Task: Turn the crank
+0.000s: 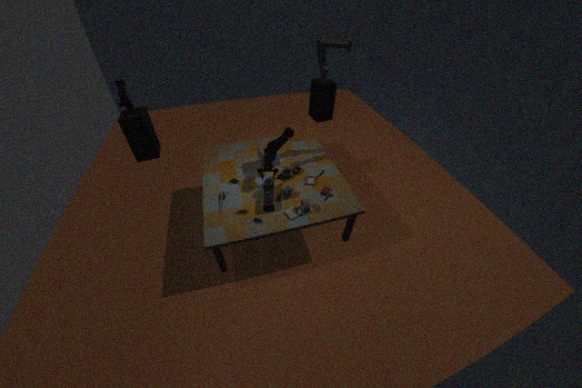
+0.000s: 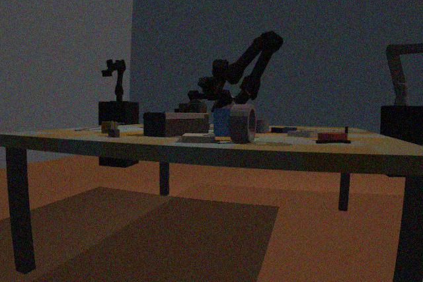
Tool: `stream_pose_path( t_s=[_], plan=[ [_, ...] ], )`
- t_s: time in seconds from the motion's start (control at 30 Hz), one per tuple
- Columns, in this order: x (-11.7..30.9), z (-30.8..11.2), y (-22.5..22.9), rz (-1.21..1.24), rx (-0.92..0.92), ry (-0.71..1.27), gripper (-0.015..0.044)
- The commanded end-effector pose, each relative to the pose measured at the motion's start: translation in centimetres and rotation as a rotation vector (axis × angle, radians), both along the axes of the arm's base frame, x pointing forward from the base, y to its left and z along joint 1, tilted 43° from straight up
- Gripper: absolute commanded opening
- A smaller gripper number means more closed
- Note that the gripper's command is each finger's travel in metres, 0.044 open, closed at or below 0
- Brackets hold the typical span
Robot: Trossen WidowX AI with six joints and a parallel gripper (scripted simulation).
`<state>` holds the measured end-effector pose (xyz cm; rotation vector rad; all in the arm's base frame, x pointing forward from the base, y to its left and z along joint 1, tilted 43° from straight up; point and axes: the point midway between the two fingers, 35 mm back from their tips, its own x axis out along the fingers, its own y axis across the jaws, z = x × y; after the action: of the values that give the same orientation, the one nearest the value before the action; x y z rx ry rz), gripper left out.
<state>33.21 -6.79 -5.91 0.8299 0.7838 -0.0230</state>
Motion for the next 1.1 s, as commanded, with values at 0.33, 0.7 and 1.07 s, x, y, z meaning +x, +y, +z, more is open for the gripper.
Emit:
stream_pose_path(
  t_s=[0.33, 0.7, 1.07],
  plan=[
    [0.3, 5.0, -5.3, -0.001, -0.012, -0.003, 0.0440],
    [-0.2, 8.7, -8.3, 0.009, -0.006, -0.001, 0.0440],
    [4.8, 8.4, -10.2, 0.077, -0.016, -0.019, 0.0440]
  ],
)
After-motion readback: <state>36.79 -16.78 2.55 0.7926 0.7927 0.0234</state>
